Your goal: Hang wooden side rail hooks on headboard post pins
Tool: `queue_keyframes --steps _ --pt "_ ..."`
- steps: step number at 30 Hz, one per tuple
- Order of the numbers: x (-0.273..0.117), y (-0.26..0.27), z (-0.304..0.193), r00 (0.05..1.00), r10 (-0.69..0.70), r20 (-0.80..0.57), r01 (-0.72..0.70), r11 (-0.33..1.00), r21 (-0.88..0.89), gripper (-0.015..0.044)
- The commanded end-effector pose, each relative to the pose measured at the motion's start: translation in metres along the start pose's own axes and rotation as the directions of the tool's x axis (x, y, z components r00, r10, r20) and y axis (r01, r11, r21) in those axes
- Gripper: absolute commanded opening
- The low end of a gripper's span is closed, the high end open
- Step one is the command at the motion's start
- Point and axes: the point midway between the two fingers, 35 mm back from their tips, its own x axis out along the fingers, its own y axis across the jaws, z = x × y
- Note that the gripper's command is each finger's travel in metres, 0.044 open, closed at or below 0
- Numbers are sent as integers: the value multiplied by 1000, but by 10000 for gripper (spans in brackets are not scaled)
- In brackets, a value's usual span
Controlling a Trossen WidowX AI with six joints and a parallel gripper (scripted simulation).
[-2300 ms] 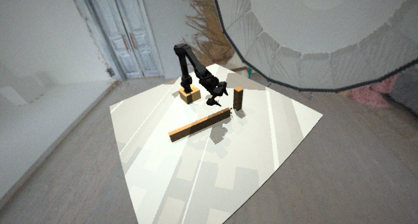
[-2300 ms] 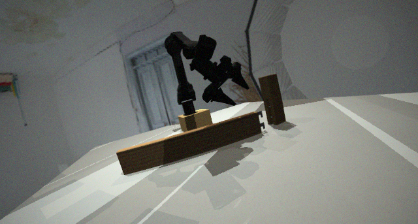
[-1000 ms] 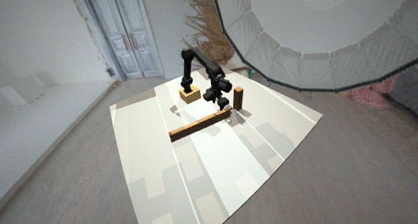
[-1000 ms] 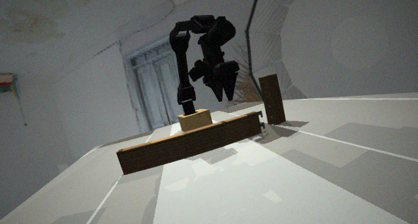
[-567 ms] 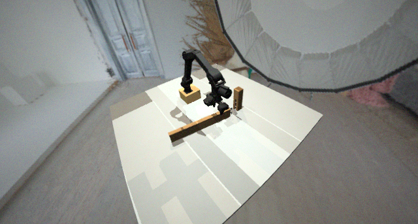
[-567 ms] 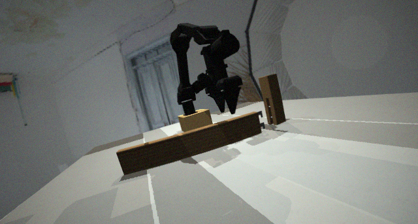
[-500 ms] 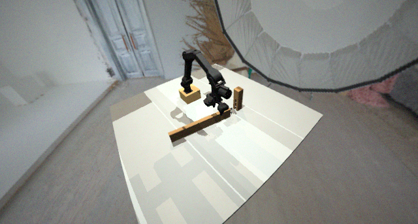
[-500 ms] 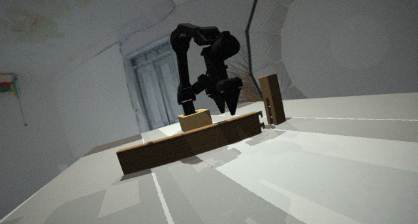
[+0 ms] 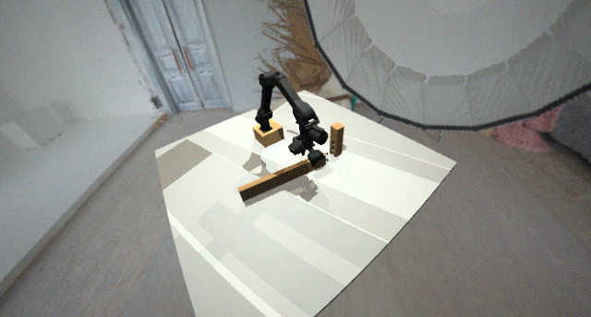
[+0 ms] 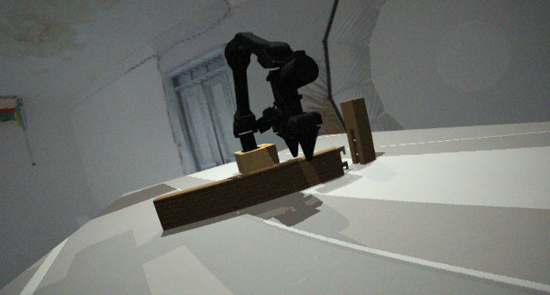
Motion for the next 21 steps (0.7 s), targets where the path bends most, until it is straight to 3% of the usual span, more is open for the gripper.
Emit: queue_keyframes --steps 1,21 --pt "9 -1 1 1000 -7 6 7 1000 4 440" --pt "41 -3 1 1000 -7 6 7 1000 4 440"
